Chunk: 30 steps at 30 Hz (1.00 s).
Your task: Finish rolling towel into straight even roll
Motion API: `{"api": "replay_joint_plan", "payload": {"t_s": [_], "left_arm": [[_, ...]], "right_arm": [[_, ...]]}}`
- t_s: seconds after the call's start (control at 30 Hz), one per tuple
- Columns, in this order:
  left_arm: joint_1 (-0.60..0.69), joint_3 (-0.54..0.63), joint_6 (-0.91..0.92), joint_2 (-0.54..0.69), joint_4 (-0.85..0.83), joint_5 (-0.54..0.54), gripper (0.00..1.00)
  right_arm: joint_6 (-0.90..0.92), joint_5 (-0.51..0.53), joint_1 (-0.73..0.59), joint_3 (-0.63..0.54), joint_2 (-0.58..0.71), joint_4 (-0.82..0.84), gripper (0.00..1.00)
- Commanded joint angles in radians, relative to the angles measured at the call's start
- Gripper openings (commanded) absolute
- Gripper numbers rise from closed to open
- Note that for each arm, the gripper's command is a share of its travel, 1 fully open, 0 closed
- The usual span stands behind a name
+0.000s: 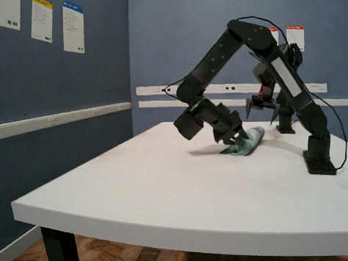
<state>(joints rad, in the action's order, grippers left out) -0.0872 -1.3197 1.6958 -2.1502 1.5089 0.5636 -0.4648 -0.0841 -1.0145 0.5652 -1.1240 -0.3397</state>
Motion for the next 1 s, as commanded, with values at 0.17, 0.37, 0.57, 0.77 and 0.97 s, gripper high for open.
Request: {"api": "replay_joint_plan", "payload": {"t_s": [0.17, 0.37, 0.57, 0.77, 0.97], "left_arm": [[0.008, -0.018, -0.005, -0.023, -0.006, -0.016, 0.31], [0.008, -0.015, -0.005, -0.029, -0.015, -0.016, 0.31], [0.008, -0.015, -0.005, -0.029, -0.015, -0.016, 0.31], [0.008, -0.015, -0.005, -0.029, -0.015, -0.016, 0.31], [0.008, -0.015, -0.005, -0.029, -0.015, -0.016, 0.31]], "right_arm": [[-0.016, 0.117, -0.007, -0.018, 0.040, 0.070, 0.98], [-0.037, 0.097, 0.008, -0.018, 0.046, 0.066, 0.98], [-0.037, 0.097, 0.006, -0.088, 0.010, 0.169, 0.98], [-0.036, 0.098, 0.003, -0.182, -0.066, 0.331, 0.98], [-0.036, 0.098, 0.002, -0.216, -0.122, 0.425, 0.98]]}}
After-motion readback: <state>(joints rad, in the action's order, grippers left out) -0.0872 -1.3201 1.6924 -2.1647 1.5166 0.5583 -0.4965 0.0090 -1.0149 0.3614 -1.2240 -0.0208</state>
